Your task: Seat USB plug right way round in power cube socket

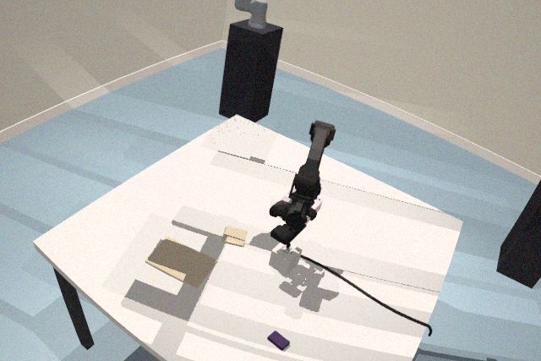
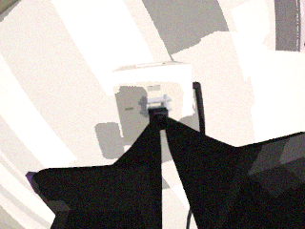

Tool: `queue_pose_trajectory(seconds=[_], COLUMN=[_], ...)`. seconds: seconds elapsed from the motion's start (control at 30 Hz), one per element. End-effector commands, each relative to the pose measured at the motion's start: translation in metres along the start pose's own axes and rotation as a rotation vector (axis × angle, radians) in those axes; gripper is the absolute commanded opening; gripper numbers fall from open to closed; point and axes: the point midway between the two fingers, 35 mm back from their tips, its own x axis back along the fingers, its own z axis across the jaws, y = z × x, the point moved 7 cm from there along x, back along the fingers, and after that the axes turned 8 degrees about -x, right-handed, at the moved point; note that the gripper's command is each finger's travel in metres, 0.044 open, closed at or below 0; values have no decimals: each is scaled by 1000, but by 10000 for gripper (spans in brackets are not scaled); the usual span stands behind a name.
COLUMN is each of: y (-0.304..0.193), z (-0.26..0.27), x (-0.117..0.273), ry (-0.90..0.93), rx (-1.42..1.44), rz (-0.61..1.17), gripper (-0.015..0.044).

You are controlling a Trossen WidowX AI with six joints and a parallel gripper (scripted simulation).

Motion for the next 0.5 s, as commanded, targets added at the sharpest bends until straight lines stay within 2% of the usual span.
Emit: queue_pose_trajectory(seconds=[0.0,0.47], y=[0,0], z=[0,0], x=[-1,-3], ry=[1,1], rx=[4,4], rz=[-5,-5], gripper=[0,0])
